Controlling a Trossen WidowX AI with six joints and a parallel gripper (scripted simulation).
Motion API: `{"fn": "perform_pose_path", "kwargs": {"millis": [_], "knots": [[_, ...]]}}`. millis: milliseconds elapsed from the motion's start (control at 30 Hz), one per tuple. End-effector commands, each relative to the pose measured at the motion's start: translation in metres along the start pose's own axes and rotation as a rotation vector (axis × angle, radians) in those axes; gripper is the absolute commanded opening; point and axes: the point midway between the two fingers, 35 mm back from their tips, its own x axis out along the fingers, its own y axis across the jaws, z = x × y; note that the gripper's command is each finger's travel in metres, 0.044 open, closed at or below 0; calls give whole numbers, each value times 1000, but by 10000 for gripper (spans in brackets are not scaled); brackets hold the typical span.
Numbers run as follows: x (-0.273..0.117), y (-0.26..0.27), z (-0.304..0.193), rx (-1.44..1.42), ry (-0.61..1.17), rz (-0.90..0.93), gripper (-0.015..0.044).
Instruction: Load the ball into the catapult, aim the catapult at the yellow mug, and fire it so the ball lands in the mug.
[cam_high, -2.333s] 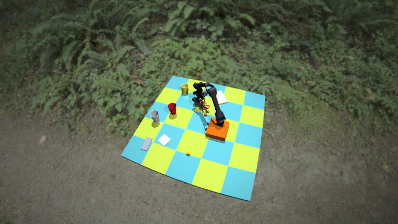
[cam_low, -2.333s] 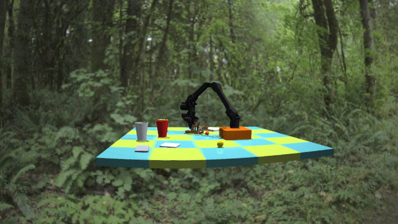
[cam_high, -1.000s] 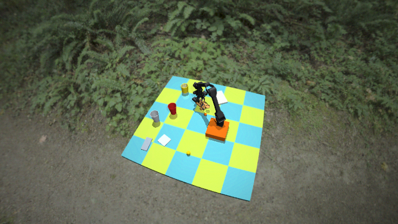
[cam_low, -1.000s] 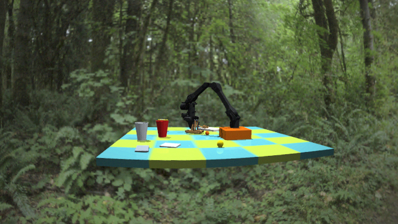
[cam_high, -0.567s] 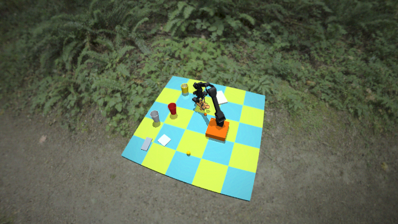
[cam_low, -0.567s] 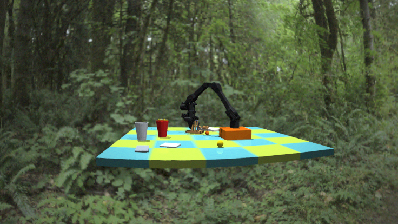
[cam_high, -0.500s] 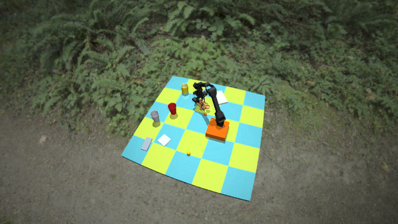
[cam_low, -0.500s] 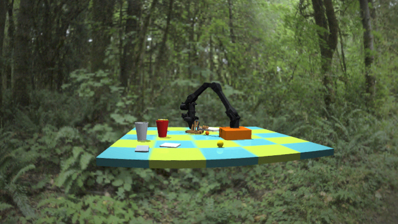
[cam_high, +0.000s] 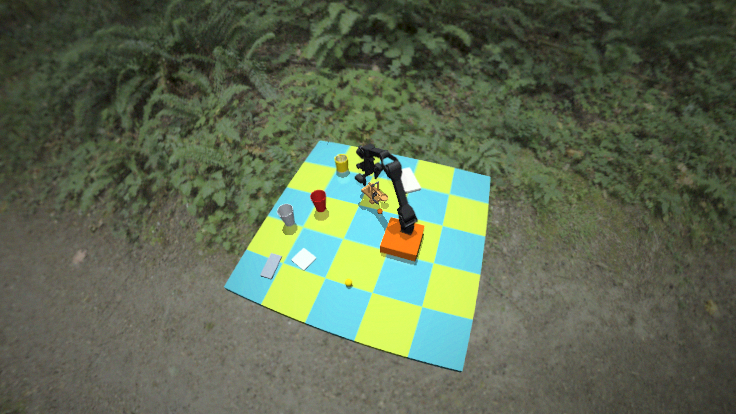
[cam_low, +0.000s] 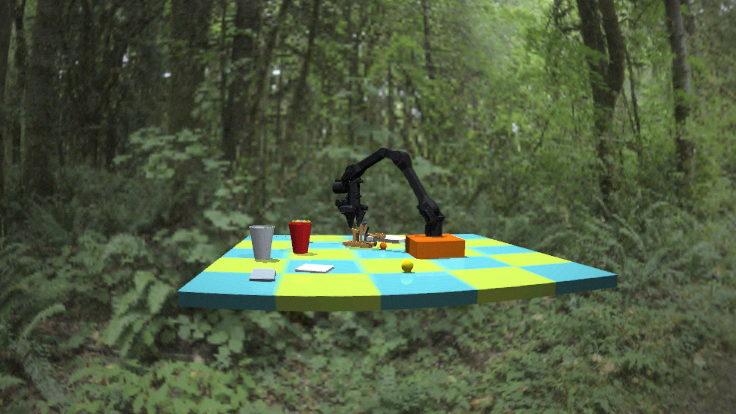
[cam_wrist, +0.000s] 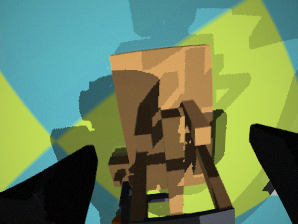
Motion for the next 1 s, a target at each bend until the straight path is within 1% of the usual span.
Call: {"fn": "perform_pose_path", "kwargs": {"millis": [0, 67, 100, 267, 367, 433, 500, 600, 967], "knots": [[-50, 1, -3, -1, -26, -5, 440], [-50, 1, -3, -1, -26, -5, 440], [-35, 0, 2, 0, -38, -7, 440], [-35, 0, 2, 0, -38, -7, 440], [-45, -1, -3, 4, -33, -8, 440], [-45, -1, -3, 4, -33, -8, 440], [-35, -1, -2, 4, -33, -8, 440], [-1, -1, -1, 4, -33, -7, 440], [9, -1, 0, 4, -33, -7, 440]]}}
